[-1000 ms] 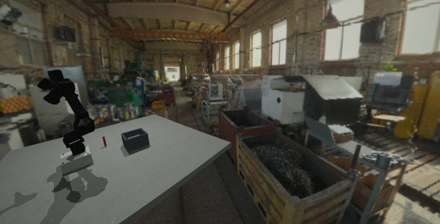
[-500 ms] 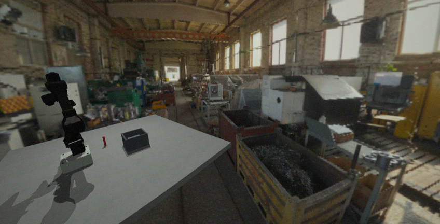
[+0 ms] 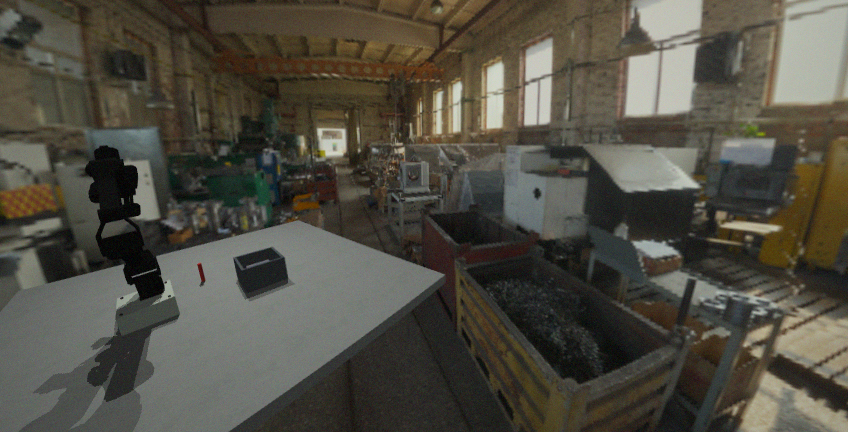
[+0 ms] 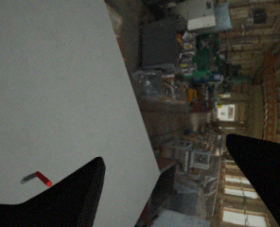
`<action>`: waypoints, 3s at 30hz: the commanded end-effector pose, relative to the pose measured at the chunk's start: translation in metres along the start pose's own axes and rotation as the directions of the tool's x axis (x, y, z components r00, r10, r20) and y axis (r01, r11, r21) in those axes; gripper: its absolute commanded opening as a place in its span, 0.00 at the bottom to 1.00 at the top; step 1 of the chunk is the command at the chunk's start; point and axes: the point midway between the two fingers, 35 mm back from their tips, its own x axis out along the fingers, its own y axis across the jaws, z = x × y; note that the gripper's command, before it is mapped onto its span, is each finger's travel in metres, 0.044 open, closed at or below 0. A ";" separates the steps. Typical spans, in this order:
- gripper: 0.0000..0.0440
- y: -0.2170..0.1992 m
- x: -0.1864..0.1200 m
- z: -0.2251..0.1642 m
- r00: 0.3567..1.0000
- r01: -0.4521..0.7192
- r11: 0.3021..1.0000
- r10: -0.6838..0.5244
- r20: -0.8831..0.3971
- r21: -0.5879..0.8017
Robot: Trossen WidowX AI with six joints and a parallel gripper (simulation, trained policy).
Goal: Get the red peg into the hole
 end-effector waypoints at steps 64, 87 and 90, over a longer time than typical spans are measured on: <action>1.00 0.130 0.093 -0.106 0.682 0.617 -0.344 0.683 -0.262 0.708; 1.00 0.192 0.110 -0.128 0.510 0.858 -0.513 0.849 -0.140 0.013; 1.00 0.201 0.115 -0.130 0.488 0.862 -0.499 0.865 -0.118 -0.089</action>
